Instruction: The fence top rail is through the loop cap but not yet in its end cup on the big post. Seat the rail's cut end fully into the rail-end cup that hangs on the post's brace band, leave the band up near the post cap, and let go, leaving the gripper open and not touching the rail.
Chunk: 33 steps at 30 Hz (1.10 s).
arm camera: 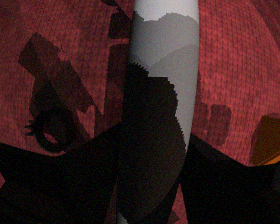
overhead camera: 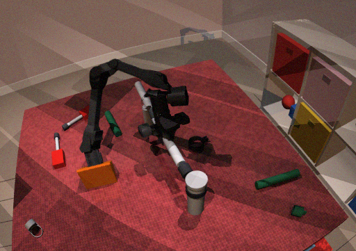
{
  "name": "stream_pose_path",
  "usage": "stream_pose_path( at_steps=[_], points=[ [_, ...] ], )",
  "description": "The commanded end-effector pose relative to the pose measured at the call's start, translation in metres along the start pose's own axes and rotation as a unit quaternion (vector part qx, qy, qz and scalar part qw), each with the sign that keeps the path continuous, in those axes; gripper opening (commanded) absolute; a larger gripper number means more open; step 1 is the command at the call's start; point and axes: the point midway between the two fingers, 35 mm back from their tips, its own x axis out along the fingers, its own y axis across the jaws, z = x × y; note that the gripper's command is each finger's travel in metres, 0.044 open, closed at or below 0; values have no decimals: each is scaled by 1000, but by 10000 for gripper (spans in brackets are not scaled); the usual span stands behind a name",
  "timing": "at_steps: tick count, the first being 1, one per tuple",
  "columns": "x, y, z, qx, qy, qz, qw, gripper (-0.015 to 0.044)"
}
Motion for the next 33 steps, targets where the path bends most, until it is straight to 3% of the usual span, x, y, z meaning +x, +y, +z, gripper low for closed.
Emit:
stream_pose_path(
  at_steps=[1, 33],
  points=[
    [-1, 0, 1, 0, 0, 1, 1000, 0],
    [-3, 0, 18, 0, 3, -2, 1000, 0]
  ],
)
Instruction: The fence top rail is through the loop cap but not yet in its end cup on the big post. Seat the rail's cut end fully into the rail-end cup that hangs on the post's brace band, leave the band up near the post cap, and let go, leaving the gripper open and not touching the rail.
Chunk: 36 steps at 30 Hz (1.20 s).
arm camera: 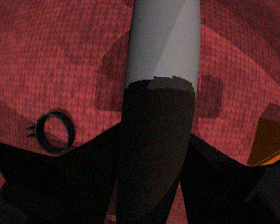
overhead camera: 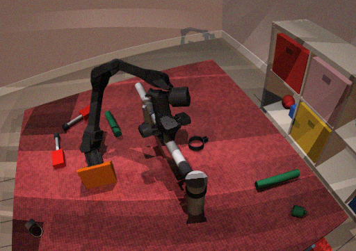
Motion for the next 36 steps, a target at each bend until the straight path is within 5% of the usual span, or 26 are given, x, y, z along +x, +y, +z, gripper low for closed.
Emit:
stream_pose_path(
  at_steps=[1, 36],
  points=[
    [0, 0, 11, 1, -6, 2, 1000, 0],
    [4, -1, 18, 1, -4, 1, 1000, 0]
  ],
)
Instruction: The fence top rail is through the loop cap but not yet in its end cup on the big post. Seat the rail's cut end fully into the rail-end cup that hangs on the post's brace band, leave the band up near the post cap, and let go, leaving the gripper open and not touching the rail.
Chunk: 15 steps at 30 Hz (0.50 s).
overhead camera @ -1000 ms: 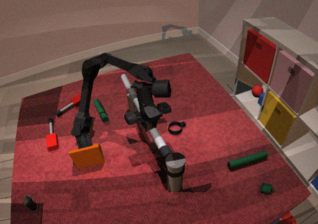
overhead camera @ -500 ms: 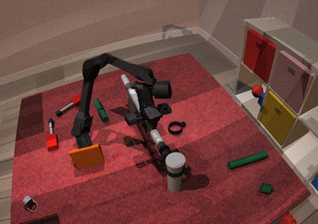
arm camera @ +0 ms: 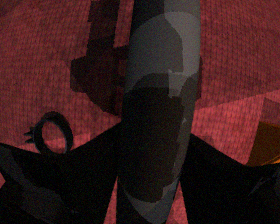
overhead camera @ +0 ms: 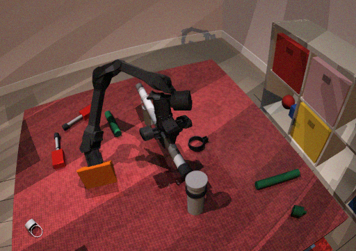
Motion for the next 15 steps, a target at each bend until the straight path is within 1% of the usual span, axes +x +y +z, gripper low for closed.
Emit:
stream_pose_path(
  at_steps=[1, 15],
  points=[
    [-4, -1, 9, 1, -12, 4, 1000, 0],
    [0, 0, 0, 0, 0, 0, 1000, 0]
  ],
)
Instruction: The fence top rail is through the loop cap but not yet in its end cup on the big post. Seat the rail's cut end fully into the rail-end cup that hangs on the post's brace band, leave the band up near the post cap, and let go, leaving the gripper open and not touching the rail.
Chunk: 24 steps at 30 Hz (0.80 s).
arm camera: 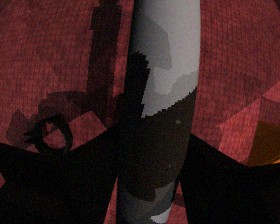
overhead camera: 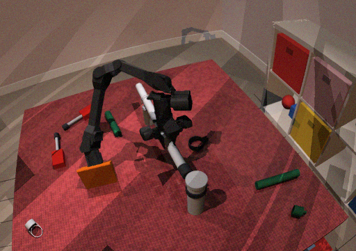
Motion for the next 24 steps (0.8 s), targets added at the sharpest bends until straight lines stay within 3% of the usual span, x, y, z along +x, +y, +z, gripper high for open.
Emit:
stream_pose_path(
  at_steps=[1, 24],
  points=[
    [0, 0, 0, 0, 0, 0, 1000, 0],
    [-2, 0, 4, 0, -4, 0, 1000, 0]
  ],
)
